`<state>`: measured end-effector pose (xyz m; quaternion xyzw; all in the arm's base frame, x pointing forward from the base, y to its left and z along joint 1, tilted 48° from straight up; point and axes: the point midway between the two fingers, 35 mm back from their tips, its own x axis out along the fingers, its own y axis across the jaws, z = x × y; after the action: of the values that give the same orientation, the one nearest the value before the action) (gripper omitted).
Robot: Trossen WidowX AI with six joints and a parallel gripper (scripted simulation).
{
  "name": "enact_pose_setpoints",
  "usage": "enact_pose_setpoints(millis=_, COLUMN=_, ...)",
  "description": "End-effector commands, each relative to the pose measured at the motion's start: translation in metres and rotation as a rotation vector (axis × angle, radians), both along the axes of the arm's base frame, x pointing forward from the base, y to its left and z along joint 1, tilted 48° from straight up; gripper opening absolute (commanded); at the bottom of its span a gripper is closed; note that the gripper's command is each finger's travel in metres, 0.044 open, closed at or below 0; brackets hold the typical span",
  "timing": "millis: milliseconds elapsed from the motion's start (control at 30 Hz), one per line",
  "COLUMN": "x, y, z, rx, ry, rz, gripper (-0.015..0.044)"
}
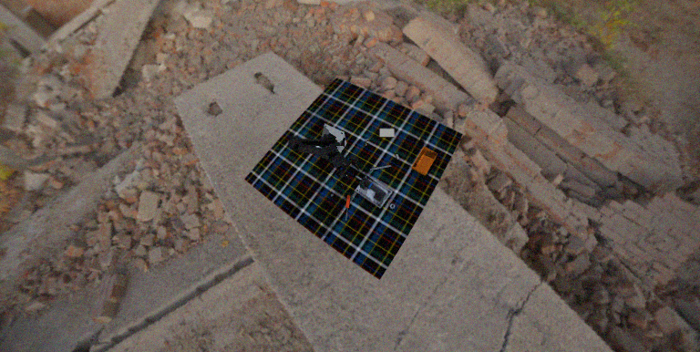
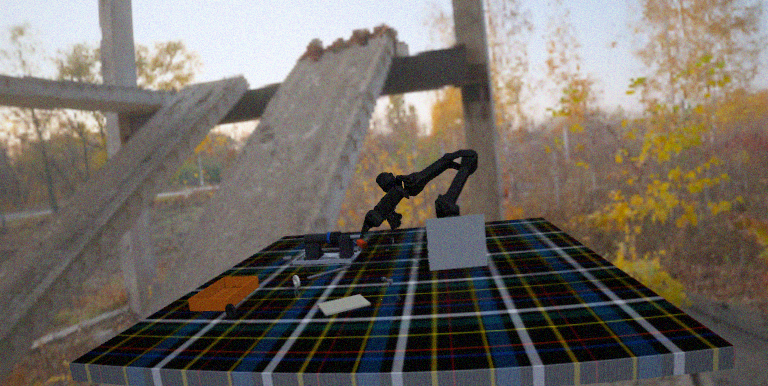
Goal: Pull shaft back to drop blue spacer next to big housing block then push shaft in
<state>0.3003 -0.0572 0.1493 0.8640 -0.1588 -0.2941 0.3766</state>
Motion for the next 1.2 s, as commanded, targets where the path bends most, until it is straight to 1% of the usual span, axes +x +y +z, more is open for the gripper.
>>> enact_pose_setpoints(millis=0, x=0.0001, y=0.0007, z=-0.0026, rx=0.004, ry=0.008, rz=0.002, gripper=0.0440)
enact_pose_setpoints(millis=667, x=0.0001, y=0.0007, z=-0.0026, rx=0.004, ry=0.008, rz=0.002, gripper=0.0440)
enact_pose_setpoints(millis=800, x=0.0090, y=0.0011, z=-0.0017, rx=0.004, ry=0.007, rz=0.002, gripper=0.0440)
enact_pose_setpoints(millis=1167, x=0.0090, y=0.0011, z=-0.0017, rx=0.004, ry=0.007, rz=0.002, gripper=0.0440)
